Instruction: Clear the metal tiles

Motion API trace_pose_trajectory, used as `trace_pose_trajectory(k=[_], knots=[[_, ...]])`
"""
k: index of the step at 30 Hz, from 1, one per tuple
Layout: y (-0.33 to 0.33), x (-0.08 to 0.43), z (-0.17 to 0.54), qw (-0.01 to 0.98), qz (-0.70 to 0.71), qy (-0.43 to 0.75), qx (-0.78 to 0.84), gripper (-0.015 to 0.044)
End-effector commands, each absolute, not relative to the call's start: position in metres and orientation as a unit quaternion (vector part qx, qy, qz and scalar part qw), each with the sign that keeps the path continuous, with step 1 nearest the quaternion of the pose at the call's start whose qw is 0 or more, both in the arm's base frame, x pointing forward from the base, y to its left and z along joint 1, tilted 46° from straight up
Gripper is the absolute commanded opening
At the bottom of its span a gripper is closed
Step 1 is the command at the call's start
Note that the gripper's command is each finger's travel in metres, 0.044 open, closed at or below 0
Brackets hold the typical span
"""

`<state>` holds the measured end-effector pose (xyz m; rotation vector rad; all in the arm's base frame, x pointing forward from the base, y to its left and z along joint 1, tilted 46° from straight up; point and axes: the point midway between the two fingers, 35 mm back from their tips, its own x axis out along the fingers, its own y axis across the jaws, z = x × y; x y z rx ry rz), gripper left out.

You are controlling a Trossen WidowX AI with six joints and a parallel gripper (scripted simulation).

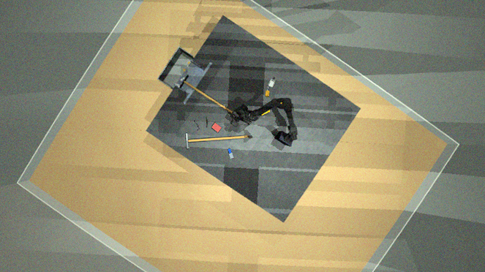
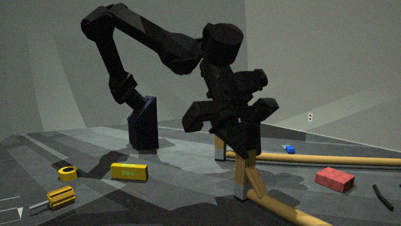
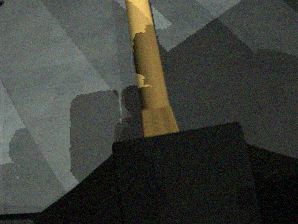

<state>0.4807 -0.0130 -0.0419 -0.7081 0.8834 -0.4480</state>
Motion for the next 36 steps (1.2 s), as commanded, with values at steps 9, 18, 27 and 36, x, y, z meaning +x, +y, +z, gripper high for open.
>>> trace_pose_trajectory(k=[9,18,27,36], knots=[[-0.013,0.504,-0.037,0.825,-0.209,0.409,-0.330,0.0000],[-0.015,0.517,-0.037,0.825,-0.209,0.409,-0.330,0.0000],[-0.016,0.530,-0.036,0.825,-0.210,0.408,-0.330,0.0000],[-0.017,0.532,-0.039,0.821,-0.210,0.413,-0.333,0.0000]])
